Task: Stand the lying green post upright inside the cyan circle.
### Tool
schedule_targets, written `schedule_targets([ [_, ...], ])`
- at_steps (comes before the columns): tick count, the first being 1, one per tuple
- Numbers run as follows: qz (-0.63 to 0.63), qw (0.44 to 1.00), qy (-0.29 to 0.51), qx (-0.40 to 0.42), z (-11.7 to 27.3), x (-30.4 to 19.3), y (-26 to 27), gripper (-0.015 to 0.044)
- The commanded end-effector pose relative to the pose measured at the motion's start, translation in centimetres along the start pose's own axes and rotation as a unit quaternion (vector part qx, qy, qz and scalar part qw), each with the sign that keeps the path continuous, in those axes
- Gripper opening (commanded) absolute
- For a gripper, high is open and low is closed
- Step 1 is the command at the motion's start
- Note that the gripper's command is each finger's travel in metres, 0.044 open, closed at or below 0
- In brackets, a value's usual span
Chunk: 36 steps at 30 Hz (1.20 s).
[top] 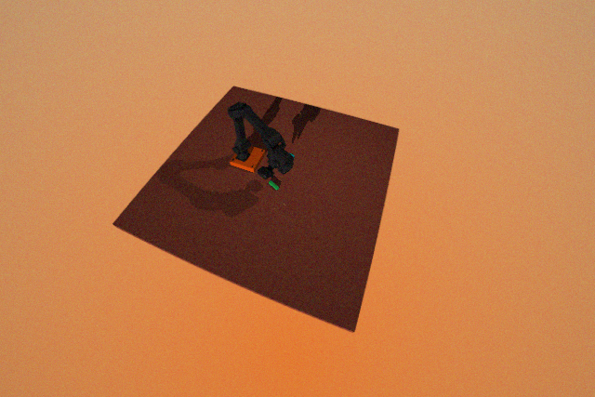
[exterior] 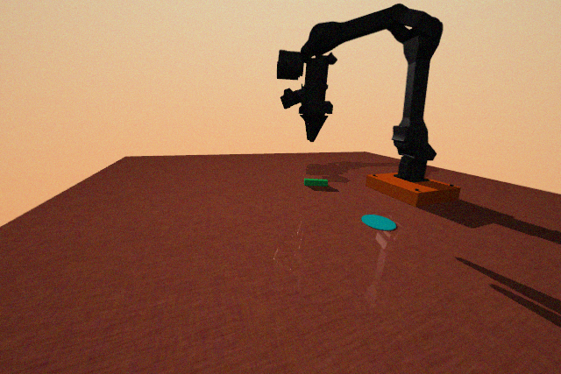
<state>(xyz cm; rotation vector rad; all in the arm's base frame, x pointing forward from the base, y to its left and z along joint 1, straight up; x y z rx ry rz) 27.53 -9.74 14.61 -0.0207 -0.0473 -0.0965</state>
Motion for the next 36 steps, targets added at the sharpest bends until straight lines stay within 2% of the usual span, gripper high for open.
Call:
schedule_targets([
  [1, -0.012, 1.000, 0.009, 0.005, -0.2, -0.3, 0.0, 0.0233],
  [3, -0.012, 1.000, 0.009, 0.005, -0.9, -0.2, -0.1, 0.0233],
  [14, -0.012, 1.000, 0.009, 0.005, -11.9, -0.5, 0.1, 0.0233],
  [17, -0.012, 1.000, 0.009, 0.005, -12.0, -0.6, 0.1, 0.0233],
  [25, -0.012, 1.000, 0.009, 0.005, -12.0, -0.6, 0.1, 0.0023],
  [36, -0.012, 1.000, 0.009, 0.005, -10.4, -0.2, 0.0, 0.0023],
])
Point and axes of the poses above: the point midway between the two fingers, 35 mm back from their tips, its own z axis back along the fingers, its own y axis across the jaws, x = y × z, the point moved 1 cm from there along z, back along the fingers, and after that the axes turned 12 degrees about z, right-handed, at the moved point
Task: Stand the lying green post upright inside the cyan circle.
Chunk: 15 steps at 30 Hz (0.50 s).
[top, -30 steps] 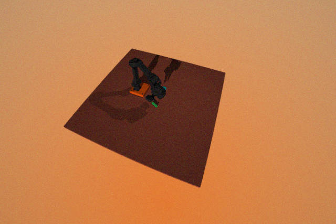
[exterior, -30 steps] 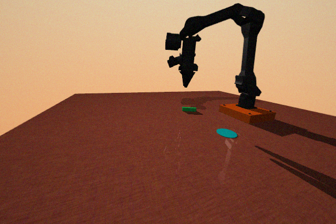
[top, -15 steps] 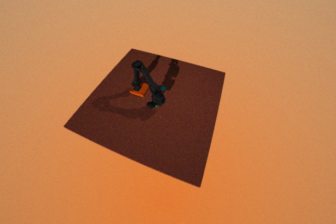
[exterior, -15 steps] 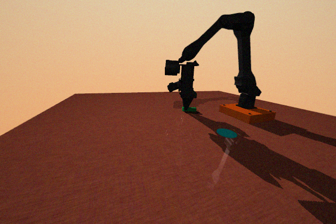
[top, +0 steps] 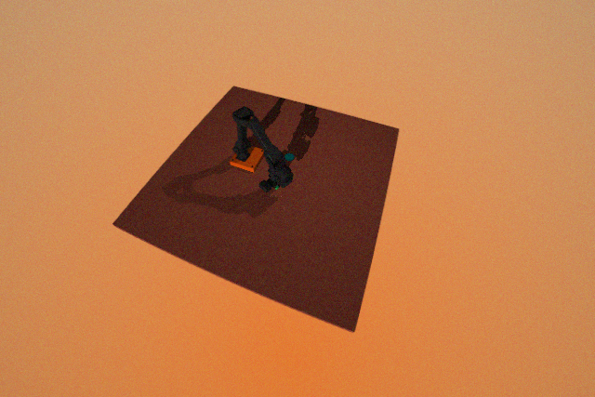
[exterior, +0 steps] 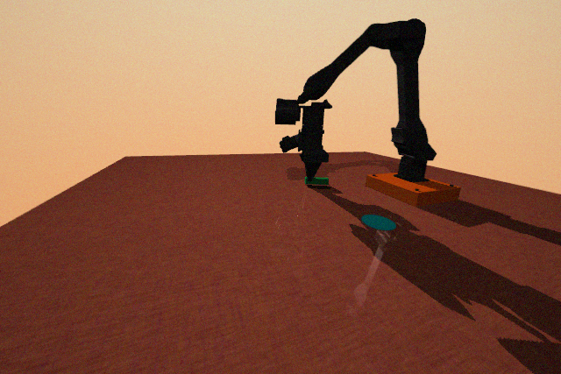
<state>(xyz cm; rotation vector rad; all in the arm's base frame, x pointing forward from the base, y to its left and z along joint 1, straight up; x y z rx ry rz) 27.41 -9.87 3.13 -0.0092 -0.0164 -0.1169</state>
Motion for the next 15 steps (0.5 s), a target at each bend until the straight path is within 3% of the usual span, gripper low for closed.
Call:
schedule_targets([
  [1, -0.002, 1.000, -0.007, 0.000, 1.4, 0.5, -0.1, 0.0023],
  [15, -0.002, 1.000, -0.007, 0.000, 5.7, 0.7, -0.1, 0.0023],
])
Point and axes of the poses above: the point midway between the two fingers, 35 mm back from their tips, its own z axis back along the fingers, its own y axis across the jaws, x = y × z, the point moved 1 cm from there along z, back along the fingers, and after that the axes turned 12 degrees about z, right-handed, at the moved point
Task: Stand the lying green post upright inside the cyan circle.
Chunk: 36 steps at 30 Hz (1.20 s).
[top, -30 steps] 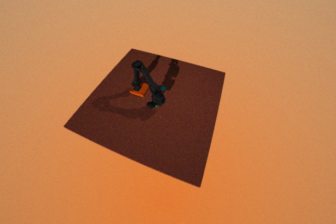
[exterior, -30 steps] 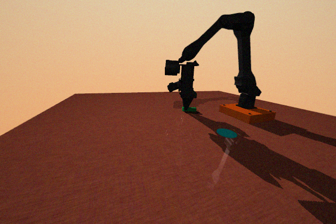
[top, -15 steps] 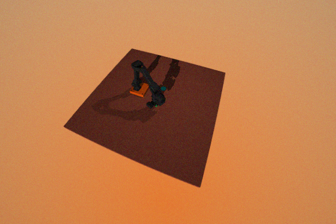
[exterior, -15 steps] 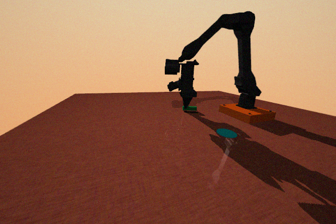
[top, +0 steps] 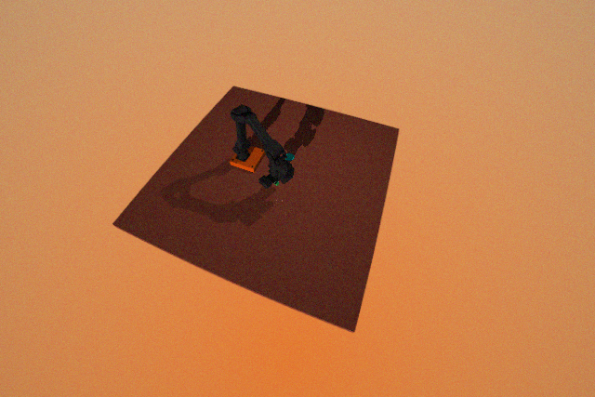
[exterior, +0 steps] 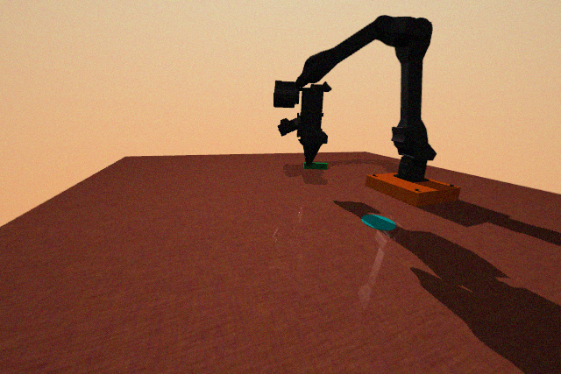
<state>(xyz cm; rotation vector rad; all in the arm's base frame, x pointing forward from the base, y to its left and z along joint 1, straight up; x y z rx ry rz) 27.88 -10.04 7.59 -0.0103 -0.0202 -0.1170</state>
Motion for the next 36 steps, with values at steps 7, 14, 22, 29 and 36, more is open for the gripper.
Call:
schedule_targets([
  [7, -0.002, 1.000, -0.005, 0.000, 3.5, 0.0, 0.0, 0.0023],
  [14, -0.002, 1.000, -0.005, 0.000, 5.7, -0.3, 0.1, 0.0023],
  [22, 0.005, 1.000, -0.005, 0.001, 6.8, -0.5, 0.4, 0.0023],
  [29, 0.070, 0.998, -0.005, 0.001, 7.0, -0.2, 2.4, 0.0023],
  [36, 0.136, 0.991, -0.005, 0.002, 7.2, -0.1, 4.6, 0.0023],
])
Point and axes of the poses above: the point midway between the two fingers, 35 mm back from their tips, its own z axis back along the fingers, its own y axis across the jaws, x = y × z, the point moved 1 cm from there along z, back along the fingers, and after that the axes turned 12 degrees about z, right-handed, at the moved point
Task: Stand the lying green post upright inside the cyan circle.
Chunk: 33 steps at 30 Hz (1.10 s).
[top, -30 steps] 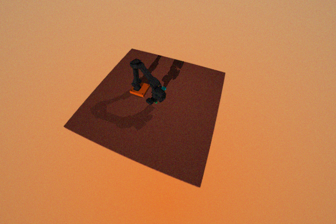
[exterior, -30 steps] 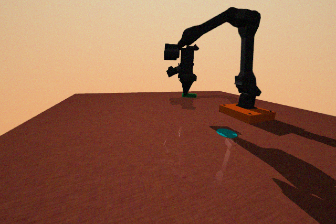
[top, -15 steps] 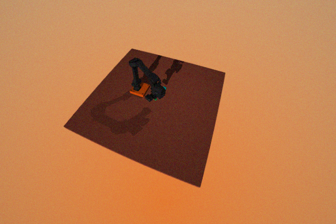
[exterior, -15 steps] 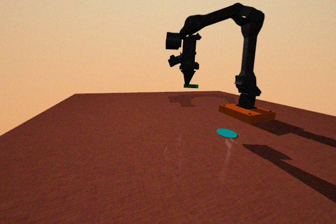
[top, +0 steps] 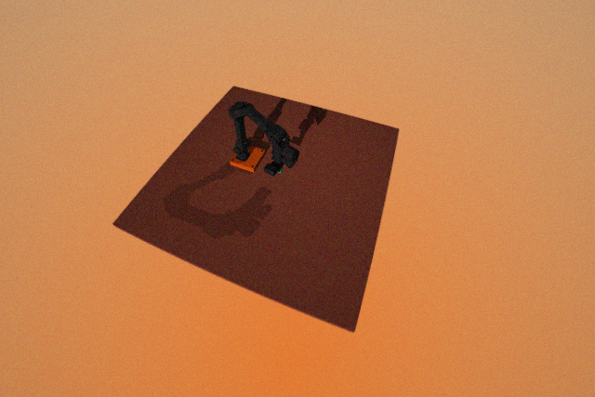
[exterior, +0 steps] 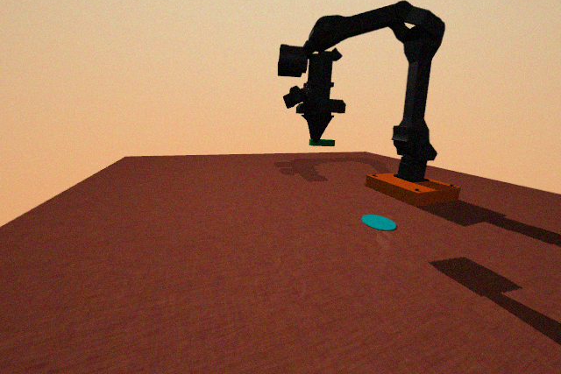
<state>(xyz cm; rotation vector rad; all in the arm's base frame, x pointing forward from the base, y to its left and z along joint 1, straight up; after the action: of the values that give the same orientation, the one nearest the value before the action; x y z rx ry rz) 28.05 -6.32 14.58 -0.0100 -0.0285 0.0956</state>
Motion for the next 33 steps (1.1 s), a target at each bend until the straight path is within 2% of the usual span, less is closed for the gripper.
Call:
schedule_targets([
  [1, 0.040, 0.999, -0.001, 0.001, 0.2, 0.3, 1.2, 0.0023],
  [17, 0.192, 0.981, -0.001, 0.003, 0.6, 1.0, 6.0, 0.0023],
  [33, 0.339, 0.941, -0.003, 0.005, 1.0, 0.8, 10.9, 0.0023],
])
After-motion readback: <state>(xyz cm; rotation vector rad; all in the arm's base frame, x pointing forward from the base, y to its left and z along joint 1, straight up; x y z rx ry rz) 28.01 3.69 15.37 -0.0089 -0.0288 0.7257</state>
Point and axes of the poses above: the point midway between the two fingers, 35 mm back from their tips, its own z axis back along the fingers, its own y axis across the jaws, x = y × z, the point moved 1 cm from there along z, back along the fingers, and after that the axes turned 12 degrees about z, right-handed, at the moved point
